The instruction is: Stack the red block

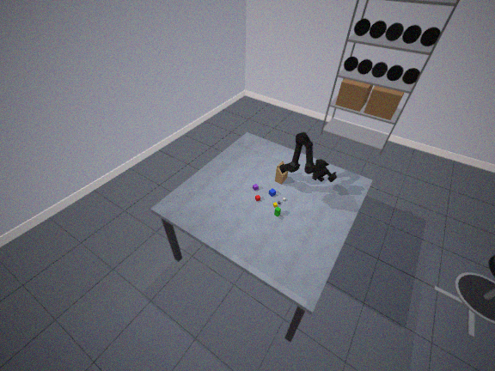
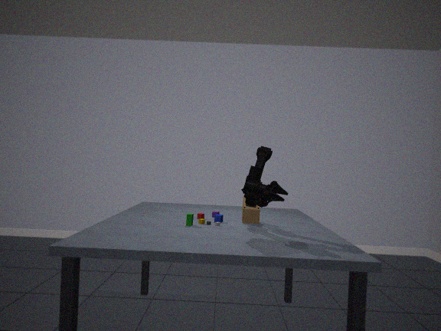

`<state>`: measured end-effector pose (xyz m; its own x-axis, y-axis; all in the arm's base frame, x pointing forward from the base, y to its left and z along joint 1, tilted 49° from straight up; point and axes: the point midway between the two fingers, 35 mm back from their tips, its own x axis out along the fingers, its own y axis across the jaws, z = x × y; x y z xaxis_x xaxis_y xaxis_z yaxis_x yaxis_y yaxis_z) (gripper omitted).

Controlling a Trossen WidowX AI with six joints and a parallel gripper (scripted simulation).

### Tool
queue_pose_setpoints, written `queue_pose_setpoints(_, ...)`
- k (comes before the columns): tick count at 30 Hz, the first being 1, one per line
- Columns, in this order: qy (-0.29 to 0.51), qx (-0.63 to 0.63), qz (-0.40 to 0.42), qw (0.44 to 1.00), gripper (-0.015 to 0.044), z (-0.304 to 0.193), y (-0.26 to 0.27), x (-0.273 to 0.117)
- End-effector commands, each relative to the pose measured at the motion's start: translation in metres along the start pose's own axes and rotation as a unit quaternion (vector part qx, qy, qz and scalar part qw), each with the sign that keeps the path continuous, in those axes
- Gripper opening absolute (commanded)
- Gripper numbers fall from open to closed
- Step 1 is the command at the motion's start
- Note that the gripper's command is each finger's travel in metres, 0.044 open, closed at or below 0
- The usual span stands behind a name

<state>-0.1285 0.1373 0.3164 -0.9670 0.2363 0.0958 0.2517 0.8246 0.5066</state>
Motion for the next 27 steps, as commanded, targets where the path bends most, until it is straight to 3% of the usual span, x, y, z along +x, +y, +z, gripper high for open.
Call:
queue_pose_setpoints(1,0.000,0.003,0.001,1.000,0.0426,0.000,0.001,0.000)
queue_pose_setpoints(8,-0.020,0.163,0.079,0.983,0.0440,0.019,0.045,-0.014)
queue_pose_setpoints(14,-0.018,0.351,0.187,0.917,0.0440,0.045,0.096,-0.046)
queue_pose_setpoints(20,0.018,0.517,0.294,0.803,0.0440,0.074,0.138,-0.094)
queue_pose_setpoints(27,0.100,0.665,0.404,0.620,0.0440,0.107,0.170,-0.166)
